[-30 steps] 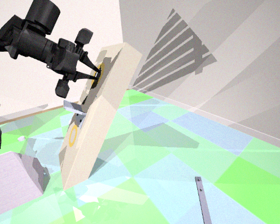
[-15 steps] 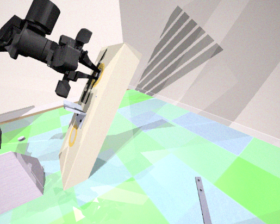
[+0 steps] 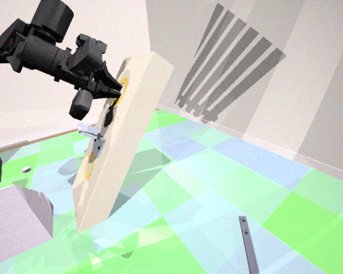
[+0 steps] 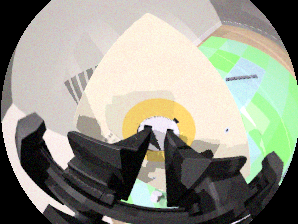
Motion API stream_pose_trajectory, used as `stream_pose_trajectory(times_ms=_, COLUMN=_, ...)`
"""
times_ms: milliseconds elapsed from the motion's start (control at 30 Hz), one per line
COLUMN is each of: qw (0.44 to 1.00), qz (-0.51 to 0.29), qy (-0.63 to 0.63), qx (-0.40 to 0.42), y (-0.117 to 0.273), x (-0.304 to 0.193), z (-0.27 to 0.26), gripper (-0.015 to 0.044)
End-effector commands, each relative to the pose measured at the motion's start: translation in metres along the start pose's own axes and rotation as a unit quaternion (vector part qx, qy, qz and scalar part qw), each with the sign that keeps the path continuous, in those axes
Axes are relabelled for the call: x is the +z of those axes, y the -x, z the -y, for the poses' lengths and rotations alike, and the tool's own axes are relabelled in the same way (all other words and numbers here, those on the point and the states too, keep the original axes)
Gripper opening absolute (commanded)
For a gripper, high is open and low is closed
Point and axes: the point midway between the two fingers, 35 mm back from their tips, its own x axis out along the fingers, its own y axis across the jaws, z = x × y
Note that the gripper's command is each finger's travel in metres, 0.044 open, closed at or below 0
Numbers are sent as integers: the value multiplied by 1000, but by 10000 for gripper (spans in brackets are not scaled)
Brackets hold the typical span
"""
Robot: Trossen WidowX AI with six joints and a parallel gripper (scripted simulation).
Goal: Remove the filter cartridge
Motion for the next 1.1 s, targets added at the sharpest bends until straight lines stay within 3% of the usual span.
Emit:
stream_pose_trajectory(times_ms=0, qw=997, qz=1, qy=77, qx=-4, y=-5, x=-1, z=0, gripper=0)
stream_pose_trajectory(times_ms=433, qw=954, qz=0, qy=299, qx=-4, y=-5, x=-1, z=0, gripper=0)
stream_pose_trajectory(times_ms=867, qw=862, qz=-1, qy=506, qx=-4, y=-5, x=-1, z=0, gripper=0)
stream_pose_trajectory(times_ms=1067, qw=866, qz=-1, qy=499, qx=-5, y=-3, x=0, z=0, gripper=0)
